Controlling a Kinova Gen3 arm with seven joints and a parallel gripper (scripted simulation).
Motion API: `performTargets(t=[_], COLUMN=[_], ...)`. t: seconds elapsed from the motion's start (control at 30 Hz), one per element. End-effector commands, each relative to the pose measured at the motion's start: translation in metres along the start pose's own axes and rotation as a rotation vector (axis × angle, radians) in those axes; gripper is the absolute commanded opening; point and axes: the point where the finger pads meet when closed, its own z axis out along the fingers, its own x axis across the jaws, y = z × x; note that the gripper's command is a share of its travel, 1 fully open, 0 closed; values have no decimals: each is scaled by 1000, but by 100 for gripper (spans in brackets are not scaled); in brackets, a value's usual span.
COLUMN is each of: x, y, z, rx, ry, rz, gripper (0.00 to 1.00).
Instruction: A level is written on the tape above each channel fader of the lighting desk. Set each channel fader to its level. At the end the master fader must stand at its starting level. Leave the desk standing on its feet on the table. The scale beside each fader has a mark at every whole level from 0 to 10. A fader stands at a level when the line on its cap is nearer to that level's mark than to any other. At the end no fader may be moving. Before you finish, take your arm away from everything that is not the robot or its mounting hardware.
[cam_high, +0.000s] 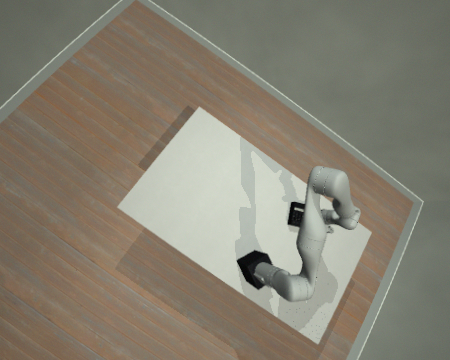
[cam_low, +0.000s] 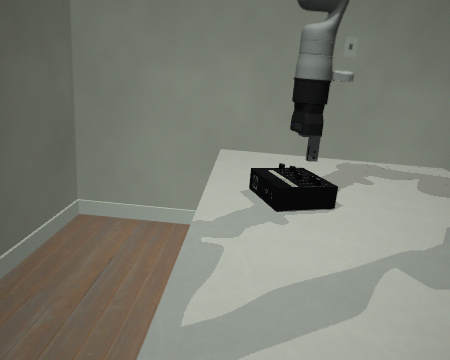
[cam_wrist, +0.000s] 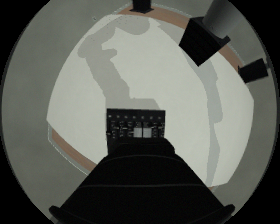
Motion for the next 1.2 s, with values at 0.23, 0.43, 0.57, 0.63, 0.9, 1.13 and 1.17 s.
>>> performTargets(t=[0.23, 0.43, 0.57, 0.63, 0.9, 1.13, 1.17], x=[2, 2, 2, 2, 2, 2, 2], y=[4, 4, 4, 4, 5, 5, 5], z=[2, 3, 4, 5, 9, 14, 14], rx=[-6, -5, -5, -5, -5, -5, -5], ry=[2, 2, 2, 2, 2, 2, 2], rz=[7, 7, 7, 7, 7, 7, 7], gripper=[0, 0, 0, 0, 0, 0, 0])
